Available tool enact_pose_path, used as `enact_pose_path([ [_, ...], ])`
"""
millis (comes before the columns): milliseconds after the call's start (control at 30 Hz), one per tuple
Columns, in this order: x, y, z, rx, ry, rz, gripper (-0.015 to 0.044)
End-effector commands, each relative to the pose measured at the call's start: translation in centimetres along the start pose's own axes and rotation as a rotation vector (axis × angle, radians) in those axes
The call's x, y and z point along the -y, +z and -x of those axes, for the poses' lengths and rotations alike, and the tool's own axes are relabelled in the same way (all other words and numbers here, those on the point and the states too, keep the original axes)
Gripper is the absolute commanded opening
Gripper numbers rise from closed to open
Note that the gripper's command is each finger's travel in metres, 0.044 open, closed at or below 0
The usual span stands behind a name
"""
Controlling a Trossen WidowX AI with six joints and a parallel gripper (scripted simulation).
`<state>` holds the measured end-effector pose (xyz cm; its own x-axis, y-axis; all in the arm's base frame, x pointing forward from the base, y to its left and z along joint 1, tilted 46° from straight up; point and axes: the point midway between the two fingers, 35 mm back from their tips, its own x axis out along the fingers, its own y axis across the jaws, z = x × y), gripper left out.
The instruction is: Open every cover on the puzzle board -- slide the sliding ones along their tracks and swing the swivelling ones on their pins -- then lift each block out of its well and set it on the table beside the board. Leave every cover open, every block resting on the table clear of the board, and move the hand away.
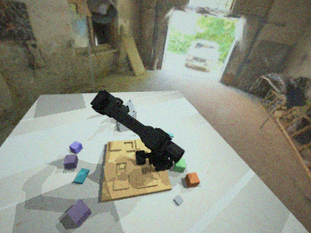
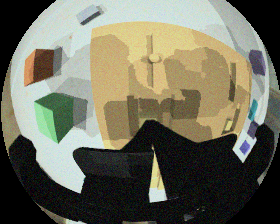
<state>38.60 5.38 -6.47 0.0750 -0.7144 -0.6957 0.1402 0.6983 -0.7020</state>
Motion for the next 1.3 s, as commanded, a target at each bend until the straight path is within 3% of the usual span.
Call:
enact_pose_path([
  [0,0.0,-0.6,0.0,-0.004,0.002,-0.01,0.0],
  [967,0.0,-0.6,0.0,-0.004,0.002,-0.01,0.0],
  [1133,0.0,-0.5,2.2,-0.002,0.002,-0.005,0.0131],
  [1267,0.0,-0.6,4.6,-0.004,0.004,-0.009,0.0144],
])
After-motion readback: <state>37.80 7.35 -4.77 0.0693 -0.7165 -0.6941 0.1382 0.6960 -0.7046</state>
